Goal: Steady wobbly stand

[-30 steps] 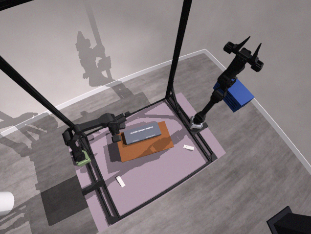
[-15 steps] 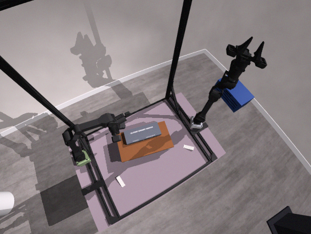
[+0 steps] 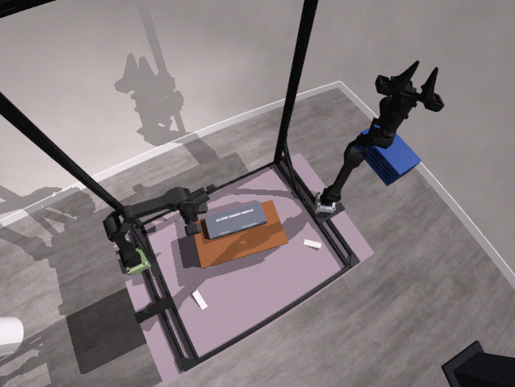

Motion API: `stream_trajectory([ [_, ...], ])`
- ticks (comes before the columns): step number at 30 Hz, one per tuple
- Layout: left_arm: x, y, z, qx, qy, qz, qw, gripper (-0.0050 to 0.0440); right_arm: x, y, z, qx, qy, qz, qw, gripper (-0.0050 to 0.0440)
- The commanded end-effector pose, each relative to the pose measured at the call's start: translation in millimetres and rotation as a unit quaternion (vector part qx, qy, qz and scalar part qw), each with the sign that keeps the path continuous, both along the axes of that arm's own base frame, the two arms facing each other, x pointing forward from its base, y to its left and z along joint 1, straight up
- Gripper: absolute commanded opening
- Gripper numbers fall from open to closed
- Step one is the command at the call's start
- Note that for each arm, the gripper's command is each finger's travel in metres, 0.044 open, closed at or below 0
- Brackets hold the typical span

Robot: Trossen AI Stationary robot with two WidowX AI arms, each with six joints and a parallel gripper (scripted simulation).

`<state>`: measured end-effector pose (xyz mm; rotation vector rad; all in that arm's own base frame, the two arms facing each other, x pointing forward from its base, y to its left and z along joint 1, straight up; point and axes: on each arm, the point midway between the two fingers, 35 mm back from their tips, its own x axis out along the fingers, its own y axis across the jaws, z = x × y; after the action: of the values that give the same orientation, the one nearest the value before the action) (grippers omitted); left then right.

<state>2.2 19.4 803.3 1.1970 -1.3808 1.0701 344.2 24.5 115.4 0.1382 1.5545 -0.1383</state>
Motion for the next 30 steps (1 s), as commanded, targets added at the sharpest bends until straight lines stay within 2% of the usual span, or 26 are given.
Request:
stream_trajectory([
  [1,0,0,0,0.005,0.009,0.005,1.0,0.0241,0,0,0,0.0,0.0,0.0,1.0,0.0],
  [6,0,0,0,0.005,0.009,0.005,1.0,0.0241,0,0,0,0.0,0.0,0.0,1.0,0.0],
  [11,13,90,-13,-0.125,0.023,-0.056,0.99,0.0241,0,0,0,0.0,0.0,0.0,1.0,0.0],
  [17,26,176,-47,-0.275,0.025,-0.128,0.953,0.0241,0,0,0,0.0,0.0,0.0,1.0,0.0],
  [18,27,189,-52,-0.275,0.025,-0.128,0.953,0.0241,0,0,0,0.0,0.0,0.0,1.0,0.0],
  [23,28,192,-53,-0.275,0.025,-0.128,0.953,0.0241,0,0,0,0.0,0.0,0.0,1.0,0.0],
  [24,27,185,-49,-0.269,0.019,-0.122,0.955,0.0241,0,0,0,0.0,0.0,0.0,1.0,0.0],
  [30,40,269,-107,-0.402,0.004,-0.181,0.898,0.0241,0,0,0,0.0,0.0,0.0,1.0,0.0],
])
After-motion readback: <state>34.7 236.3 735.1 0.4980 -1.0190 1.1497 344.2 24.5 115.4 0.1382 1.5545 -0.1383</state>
